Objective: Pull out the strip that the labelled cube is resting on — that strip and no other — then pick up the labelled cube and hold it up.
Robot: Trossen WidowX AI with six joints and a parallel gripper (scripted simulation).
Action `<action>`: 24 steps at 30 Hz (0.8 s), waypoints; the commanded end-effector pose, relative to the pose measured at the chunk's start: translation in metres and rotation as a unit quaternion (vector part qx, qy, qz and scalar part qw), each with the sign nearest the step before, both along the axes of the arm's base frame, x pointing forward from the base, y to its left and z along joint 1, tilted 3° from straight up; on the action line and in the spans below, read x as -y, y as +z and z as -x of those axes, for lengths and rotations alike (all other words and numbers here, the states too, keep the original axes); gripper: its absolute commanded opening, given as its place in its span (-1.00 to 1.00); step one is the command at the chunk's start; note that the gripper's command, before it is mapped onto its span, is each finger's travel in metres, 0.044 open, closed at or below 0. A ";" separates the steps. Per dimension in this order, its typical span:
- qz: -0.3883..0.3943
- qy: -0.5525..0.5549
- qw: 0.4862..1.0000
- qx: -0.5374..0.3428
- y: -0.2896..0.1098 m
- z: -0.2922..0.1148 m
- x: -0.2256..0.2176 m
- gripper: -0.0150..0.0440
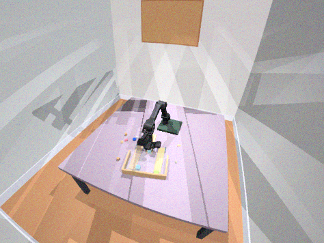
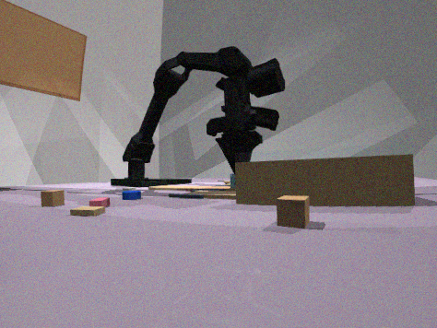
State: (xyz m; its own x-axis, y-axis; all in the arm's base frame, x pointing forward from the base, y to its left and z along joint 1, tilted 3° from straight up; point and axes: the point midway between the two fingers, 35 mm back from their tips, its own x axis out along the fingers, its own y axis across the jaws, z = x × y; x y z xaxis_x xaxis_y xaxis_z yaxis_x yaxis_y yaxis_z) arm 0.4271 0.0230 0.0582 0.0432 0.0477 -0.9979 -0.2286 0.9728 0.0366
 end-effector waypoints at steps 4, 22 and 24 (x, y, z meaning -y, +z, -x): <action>0.000 -0.003 1.000 -0.008 -0.017 0.003 -0.001 0.36; 0.000 -0.003 1.000 -0.008 -0.026 0.004 -0.001 0.36; 0.000 0.000 1.000 -0.005 -0.023 0.002 -0.001 0.18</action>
State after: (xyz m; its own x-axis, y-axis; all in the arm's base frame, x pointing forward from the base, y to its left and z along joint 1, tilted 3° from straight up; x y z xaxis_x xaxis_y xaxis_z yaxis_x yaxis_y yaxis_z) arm 0.4247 0.0242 0.0349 0.0329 0.0473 -0.9983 -0.2283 0.9728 0.0386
